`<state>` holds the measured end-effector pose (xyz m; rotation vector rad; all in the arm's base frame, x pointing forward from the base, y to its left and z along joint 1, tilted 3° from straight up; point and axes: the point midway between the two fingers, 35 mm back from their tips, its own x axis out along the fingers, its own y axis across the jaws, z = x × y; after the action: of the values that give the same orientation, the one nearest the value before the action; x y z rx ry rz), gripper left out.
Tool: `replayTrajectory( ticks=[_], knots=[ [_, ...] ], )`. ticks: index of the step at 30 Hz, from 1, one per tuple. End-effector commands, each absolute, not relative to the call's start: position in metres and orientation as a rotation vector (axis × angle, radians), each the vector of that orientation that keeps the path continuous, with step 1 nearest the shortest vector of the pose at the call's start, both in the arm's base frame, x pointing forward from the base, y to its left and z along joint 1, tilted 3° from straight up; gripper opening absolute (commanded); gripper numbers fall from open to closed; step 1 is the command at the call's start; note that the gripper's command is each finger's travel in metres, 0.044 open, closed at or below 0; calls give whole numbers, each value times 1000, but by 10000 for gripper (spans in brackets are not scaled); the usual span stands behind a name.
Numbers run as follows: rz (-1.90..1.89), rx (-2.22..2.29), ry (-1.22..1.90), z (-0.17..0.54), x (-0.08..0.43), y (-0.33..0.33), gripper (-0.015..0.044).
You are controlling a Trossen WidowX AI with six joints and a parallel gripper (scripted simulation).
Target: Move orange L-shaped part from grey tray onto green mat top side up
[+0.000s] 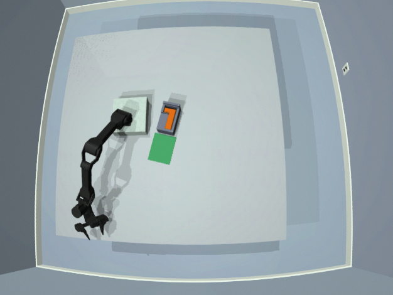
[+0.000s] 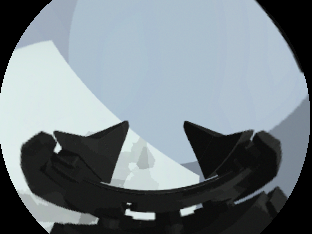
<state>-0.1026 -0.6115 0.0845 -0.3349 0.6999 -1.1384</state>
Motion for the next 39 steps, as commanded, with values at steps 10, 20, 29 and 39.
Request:
replayTrajectory(
  ticks=[10,20,29,39],
  knots=[
    [-969,-148,656,85,34,-596,180],
    [-780,-14,684,87,176,-539,180],
    [-575,145,757,86,298,-432,180],
    [-347,296,937,85,382,-260,180]
  ],
)
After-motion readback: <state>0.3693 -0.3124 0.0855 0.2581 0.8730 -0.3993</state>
